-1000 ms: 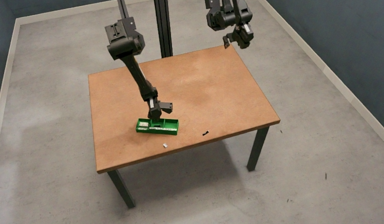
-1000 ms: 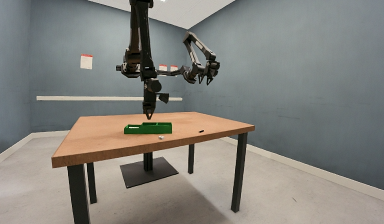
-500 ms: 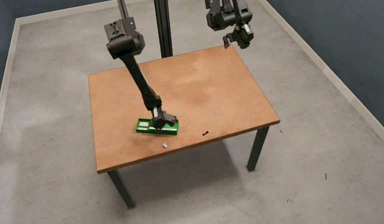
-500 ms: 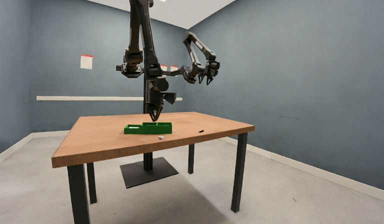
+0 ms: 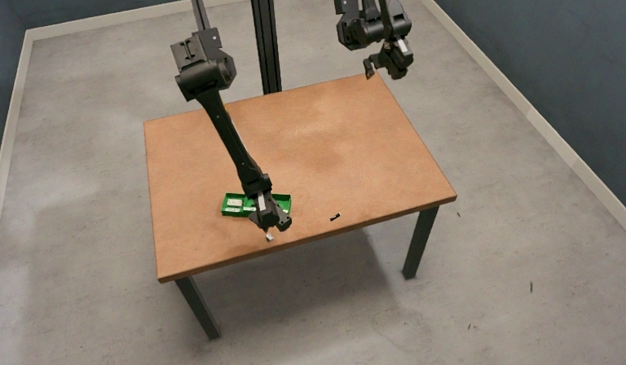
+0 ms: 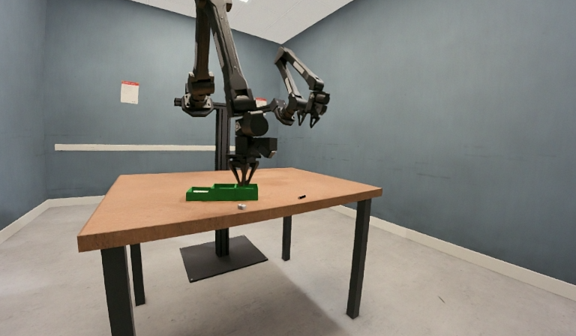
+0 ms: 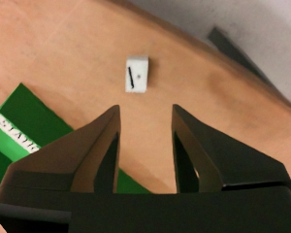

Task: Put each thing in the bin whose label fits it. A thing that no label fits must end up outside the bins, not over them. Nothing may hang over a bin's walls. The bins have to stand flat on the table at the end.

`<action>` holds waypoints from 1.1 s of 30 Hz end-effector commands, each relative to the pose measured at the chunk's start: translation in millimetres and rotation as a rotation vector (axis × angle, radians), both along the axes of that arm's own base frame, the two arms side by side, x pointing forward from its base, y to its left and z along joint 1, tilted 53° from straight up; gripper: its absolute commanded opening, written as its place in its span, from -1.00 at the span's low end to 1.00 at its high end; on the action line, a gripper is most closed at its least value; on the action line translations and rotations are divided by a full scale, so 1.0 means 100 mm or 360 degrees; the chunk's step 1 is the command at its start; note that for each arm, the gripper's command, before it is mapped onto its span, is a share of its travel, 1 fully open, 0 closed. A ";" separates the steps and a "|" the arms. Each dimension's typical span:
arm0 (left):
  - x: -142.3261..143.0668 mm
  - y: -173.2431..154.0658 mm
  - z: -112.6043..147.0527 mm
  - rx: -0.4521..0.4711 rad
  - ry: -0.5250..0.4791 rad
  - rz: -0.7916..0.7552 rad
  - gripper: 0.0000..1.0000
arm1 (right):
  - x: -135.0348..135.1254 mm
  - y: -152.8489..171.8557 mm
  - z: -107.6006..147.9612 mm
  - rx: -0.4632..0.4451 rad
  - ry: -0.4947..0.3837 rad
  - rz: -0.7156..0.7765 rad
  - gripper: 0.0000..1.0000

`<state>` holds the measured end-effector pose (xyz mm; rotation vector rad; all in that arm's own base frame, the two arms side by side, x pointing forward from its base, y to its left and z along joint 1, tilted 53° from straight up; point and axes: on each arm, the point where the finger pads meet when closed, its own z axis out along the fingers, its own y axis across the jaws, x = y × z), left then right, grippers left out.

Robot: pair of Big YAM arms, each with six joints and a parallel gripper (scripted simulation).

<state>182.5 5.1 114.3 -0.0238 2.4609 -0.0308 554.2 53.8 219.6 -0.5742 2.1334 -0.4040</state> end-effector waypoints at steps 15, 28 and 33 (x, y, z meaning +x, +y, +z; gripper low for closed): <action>0.04 0.01 0.27 0.0003 -0.0076 0.0006 1.00 | -0.05 -0.06 -0.15 0.0082 0.0065 -0.0072 -0.43; 0.04 0.01 0.27 0.0003 -0.0076 0.0006 1.00 | -0.06 -0.07 -0.07 0.0079 0.0034 -0.0066 -0.43; 0.04 0.01 0.27 0.0003 -0.0076 0.0006 1.00 | -0.06 -0.08 -0.07 0.0079 0.0034 -0.0066 -0.43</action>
